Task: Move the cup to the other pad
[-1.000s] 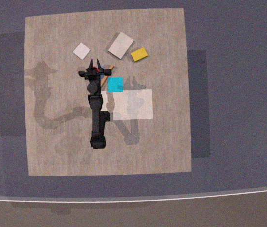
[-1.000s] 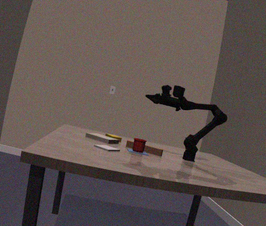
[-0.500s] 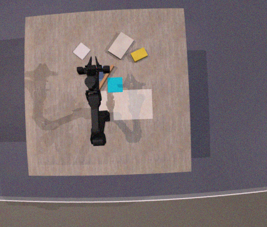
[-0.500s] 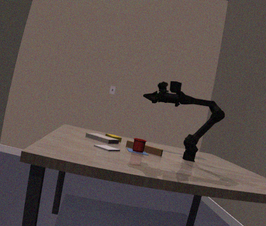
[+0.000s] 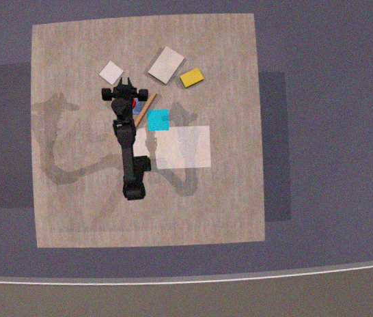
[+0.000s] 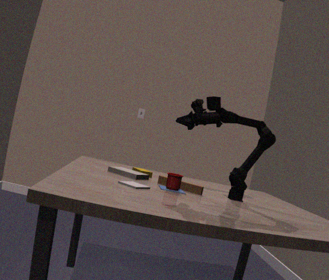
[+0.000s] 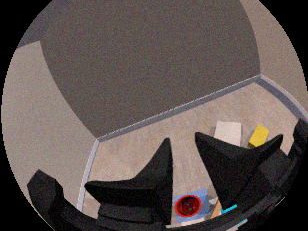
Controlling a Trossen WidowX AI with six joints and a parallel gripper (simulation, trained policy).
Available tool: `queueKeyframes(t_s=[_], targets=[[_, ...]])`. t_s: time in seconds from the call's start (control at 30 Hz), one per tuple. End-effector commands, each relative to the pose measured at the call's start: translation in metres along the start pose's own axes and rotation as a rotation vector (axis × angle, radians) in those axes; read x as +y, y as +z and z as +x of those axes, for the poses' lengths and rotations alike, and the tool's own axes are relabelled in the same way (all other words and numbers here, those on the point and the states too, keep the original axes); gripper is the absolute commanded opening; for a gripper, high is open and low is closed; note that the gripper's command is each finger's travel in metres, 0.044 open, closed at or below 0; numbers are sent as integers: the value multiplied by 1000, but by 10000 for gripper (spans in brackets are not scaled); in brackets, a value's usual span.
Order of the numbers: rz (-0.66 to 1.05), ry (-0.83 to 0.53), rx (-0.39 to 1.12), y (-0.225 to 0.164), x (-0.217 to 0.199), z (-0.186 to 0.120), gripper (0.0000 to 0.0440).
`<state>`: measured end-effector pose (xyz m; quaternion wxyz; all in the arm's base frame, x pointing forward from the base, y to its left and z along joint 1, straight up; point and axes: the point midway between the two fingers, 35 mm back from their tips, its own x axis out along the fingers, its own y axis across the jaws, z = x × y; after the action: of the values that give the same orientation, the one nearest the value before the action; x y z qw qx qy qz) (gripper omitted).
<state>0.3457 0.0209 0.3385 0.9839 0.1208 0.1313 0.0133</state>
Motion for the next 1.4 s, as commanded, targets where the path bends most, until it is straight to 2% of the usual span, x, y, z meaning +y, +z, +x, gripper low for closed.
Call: queueKeyframes(t_s=[0.0, 0.73, 1.37], targets=[[38, -7, 46, -3, 2, 6, 120], [298, -72, 310, -14, 21, 25, 139], [504, -212, 544, -38, 30, 36, 137]])
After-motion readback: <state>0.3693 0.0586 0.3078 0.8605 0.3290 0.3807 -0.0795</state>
